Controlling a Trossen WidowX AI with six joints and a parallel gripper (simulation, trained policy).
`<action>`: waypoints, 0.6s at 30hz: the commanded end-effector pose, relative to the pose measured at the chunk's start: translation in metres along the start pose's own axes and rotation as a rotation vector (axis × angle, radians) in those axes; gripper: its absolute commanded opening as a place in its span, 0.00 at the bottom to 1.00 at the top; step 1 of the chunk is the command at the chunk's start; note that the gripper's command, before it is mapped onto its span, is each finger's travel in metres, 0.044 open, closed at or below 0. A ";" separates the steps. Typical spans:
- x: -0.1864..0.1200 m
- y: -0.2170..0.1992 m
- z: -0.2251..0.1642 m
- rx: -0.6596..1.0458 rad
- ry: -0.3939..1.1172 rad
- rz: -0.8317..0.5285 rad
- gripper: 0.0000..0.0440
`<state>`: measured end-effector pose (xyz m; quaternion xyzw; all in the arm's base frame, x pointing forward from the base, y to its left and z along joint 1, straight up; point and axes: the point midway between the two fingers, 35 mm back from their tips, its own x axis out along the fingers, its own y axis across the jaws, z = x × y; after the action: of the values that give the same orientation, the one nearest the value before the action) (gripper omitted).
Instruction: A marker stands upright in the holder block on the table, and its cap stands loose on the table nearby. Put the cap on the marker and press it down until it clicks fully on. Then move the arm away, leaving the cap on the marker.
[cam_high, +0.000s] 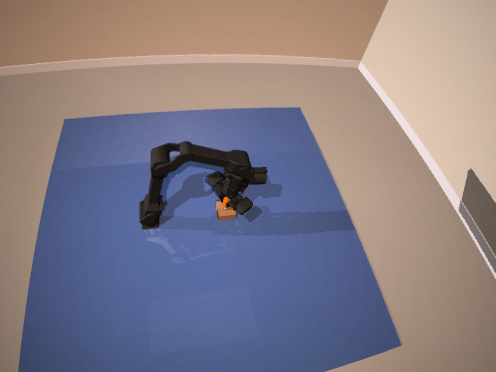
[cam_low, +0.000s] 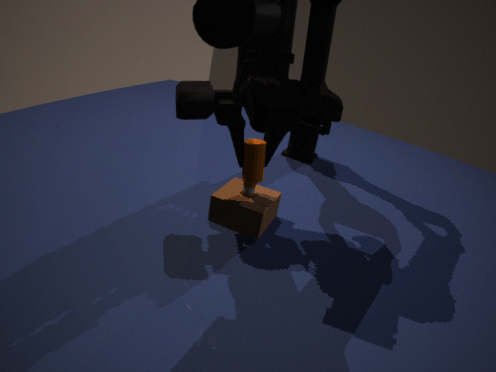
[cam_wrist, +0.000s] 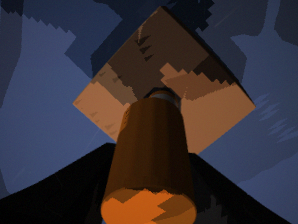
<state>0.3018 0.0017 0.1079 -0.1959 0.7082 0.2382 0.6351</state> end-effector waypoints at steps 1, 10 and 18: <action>0.019 0.002 -0.001 -0.019 0.021 0.024 0.04; 0.029 0.000 -0.001 -0.050 0.022 0.017 0.06; 0.031 -0.004 -0.002 -0.086 0.017 -0.011 0.09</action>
<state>0.3036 0.0018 0.0904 -0.2210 0.6917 0.2606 0.6362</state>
